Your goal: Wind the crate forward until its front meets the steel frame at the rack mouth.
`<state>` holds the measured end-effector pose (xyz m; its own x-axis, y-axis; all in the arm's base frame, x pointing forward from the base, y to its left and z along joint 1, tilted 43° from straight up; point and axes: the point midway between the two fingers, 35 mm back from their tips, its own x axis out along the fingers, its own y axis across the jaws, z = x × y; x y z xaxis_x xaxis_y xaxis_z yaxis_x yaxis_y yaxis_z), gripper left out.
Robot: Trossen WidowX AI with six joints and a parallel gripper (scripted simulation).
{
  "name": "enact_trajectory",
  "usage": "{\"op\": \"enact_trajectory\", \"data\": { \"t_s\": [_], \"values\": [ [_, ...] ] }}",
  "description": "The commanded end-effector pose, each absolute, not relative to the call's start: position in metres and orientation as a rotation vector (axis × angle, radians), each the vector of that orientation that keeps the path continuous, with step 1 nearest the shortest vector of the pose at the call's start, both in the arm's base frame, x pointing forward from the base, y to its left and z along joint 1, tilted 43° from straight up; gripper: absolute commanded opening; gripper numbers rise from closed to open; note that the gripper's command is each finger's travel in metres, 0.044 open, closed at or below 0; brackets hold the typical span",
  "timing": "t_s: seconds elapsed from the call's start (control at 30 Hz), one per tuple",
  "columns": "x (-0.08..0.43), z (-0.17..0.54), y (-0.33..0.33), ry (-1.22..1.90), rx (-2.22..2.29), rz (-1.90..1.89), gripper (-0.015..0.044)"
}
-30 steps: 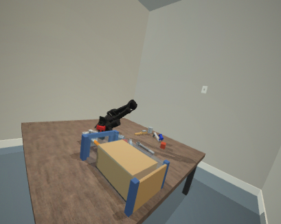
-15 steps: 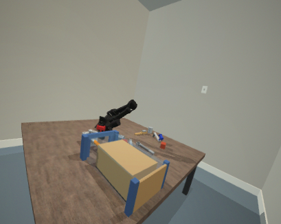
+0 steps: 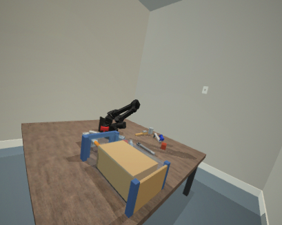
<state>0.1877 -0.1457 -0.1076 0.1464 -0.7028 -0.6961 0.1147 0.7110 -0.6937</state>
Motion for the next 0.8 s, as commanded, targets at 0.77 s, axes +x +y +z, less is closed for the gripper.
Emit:
{"op": "enact_trajectory", "data": {
  "t_s": [0.77],
  "values": [
    [0.163, -0.008, -0.172, 1.292, -0.570, -0.642, 0.0240]
  ]
}}
